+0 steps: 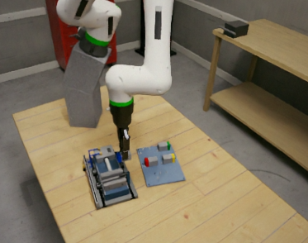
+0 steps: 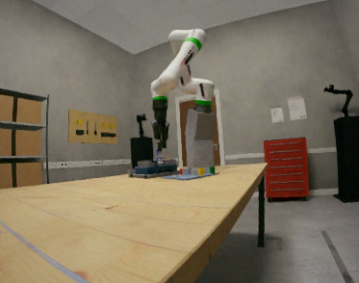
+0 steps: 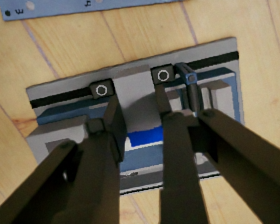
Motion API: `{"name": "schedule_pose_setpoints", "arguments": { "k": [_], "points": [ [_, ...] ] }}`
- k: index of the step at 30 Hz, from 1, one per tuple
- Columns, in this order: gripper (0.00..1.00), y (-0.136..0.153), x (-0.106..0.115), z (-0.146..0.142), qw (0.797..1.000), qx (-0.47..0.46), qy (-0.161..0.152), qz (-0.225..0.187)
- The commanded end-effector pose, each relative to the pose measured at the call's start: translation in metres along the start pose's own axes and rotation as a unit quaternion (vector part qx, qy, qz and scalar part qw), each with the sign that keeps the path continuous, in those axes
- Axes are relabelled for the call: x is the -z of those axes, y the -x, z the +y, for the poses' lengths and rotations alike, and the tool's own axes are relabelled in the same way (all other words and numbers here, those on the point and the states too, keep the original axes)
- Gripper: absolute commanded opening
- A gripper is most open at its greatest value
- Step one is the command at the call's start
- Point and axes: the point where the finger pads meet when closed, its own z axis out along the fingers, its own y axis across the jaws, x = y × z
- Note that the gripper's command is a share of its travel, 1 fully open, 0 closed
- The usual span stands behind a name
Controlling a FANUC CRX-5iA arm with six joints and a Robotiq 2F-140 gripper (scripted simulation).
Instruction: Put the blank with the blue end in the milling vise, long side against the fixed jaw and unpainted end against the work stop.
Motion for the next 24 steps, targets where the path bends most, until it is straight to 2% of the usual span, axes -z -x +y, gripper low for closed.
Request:
{"name": "schedule_pose_setpoints", "arguments": {
  "k": [1,7,21,24],
  "points": [
    [0.10,0.012,0.000,0.010,1.000,0.000,0.000,0.001],
    [0.10,0.019,0.000,0.015,1.000,0.000,0.001,0.000],
    [0.10,0.063,-0.002,0.049,1.000,0.000,0.000,0.001],
    [0.10,0.060,-0.002,0.046,1.000,0.000,0.001,0.000]
  ]
}}
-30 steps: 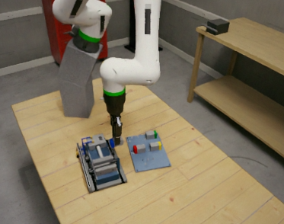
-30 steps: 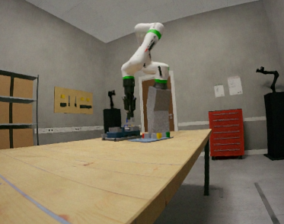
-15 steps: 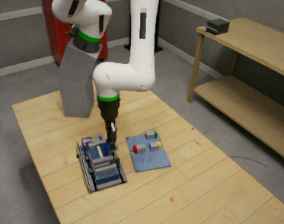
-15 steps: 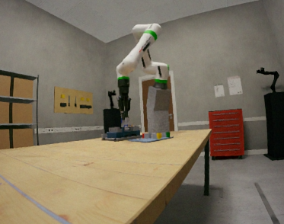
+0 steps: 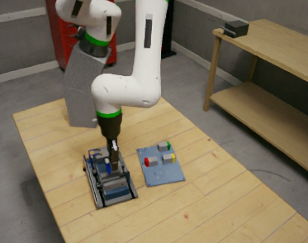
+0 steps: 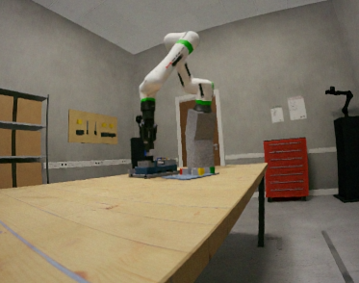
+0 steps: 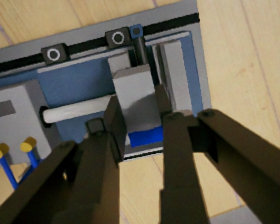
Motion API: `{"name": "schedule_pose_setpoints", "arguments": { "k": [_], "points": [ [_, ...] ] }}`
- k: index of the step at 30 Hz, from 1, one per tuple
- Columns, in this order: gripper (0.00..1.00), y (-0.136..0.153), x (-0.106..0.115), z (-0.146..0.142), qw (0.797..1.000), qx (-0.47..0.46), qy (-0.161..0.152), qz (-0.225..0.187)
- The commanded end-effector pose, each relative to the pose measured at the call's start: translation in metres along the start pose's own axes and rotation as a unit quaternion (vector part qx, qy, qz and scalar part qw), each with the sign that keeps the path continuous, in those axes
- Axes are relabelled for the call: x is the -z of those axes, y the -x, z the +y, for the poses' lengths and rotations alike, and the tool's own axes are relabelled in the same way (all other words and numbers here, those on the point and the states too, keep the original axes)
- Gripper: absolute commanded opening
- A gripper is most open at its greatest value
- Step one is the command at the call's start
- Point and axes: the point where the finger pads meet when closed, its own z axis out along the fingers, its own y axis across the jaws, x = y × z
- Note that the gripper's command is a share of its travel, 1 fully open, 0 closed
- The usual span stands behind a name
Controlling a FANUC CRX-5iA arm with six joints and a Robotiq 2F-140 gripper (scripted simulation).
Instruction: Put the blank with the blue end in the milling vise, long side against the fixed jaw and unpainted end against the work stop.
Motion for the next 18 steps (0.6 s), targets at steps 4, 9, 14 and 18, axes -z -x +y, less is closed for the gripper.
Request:
{"name": "schedule_pose_setpoints", "arguments": {
  "k": [4,9,14,18],
  "points": [
    [0.10,0.009,0.000,0.008,1.000,0.000,0.001,0.000],
    [0.10,0.020,-0.001,0.017,1.000,0.000,0.000,0.000],
    [0.10,0.032,-0.001,0.026,1.000,0.000,0.000,0.001],
    [0.10,0.028,-0.001,0.022,1.000,0.000,0.001,0.000]
  ]
}}
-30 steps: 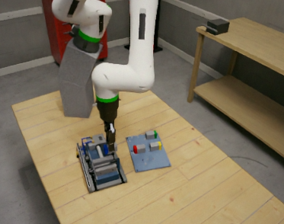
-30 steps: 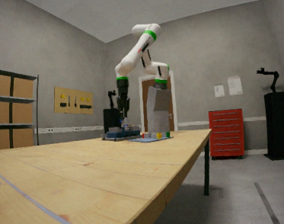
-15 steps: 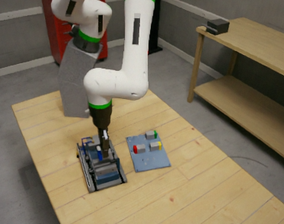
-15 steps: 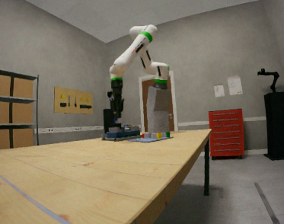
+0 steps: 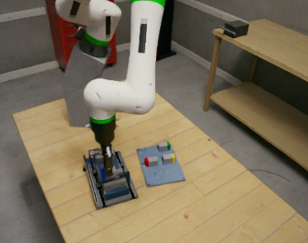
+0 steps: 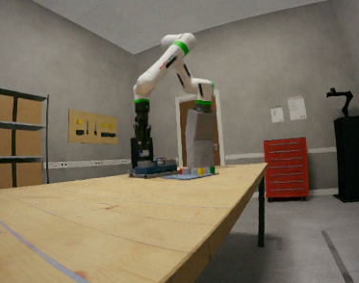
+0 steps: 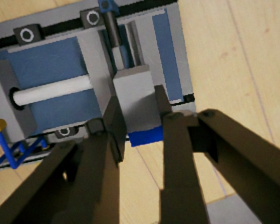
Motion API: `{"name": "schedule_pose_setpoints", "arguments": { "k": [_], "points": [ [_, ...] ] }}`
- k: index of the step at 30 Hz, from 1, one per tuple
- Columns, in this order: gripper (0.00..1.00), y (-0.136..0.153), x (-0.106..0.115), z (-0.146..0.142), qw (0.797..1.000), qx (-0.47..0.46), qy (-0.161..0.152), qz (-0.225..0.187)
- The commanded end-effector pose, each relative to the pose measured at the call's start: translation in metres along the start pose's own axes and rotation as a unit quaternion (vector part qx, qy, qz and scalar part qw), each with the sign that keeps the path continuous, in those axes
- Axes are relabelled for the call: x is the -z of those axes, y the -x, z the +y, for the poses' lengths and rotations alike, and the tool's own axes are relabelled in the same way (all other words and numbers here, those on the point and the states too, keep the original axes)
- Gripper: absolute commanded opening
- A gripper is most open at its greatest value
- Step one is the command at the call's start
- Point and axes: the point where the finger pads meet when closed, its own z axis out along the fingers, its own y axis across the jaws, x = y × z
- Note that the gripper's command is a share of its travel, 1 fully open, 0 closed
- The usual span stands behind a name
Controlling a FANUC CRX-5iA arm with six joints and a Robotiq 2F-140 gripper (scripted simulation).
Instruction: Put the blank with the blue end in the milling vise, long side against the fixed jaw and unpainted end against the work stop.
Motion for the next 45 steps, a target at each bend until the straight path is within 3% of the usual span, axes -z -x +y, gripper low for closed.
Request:
{"name": "schedule_pose_setpoints", "arguments": {
  "k": [1,45],
  "points": [
    [0.10,-0.0019,0.0008,-0.0006,1.000,0.000,0.001,0.000],
    [0.10,-0.0107,0.0011,-0.0073,1.000,0.000,0.001,0.000]
  ]
}}
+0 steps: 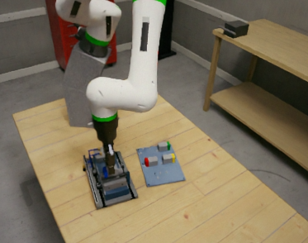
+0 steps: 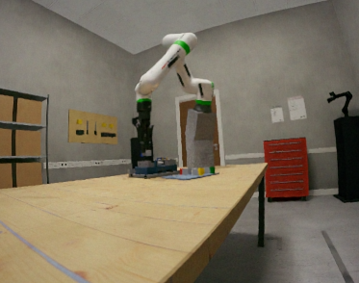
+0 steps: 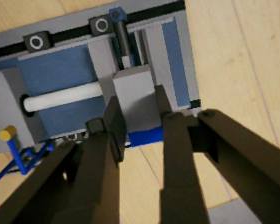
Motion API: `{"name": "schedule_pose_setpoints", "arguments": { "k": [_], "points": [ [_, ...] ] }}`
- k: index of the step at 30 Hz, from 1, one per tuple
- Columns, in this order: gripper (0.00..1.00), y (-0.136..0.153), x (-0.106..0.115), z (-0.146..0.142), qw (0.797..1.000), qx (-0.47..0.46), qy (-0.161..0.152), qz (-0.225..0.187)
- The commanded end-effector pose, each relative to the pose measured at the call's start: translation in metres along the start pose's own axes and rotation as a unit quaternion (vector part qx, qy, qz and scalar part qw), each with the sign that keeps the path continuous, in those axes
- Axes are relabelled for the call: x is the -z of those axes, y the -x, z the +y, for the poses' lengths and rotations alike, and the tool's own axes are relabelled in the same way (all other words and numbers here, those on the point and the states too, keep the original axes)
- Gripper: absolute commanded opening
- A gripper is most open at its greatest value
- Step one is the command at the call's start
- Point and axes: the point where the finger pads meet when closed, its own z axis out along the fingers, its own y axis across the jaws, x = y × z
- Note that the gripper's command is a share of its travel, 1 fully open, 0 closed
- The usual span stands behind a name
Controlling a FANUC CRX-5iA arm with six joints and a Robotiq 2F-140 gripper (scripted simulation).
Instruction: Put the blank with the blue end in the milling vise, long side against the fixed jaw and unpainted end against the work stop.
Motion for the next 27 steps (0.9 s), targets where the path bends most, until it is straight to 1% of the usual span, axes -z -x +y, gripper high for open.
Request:
{"name": "schedule_pose_setpoints", "arguments": {
  "k": [1,21,27],
  "points": [
    [0.10,-0.001,0.001,0.000,1.000,0.000,0.001,0.000],
    [0.10,-0.002,0.001,-0.001,1.000,0.000,0.001,0.000],
    [0.10,-0.002,-0.011,-0.001,1.000,0.000,0.001,0.000]
  ]
}}
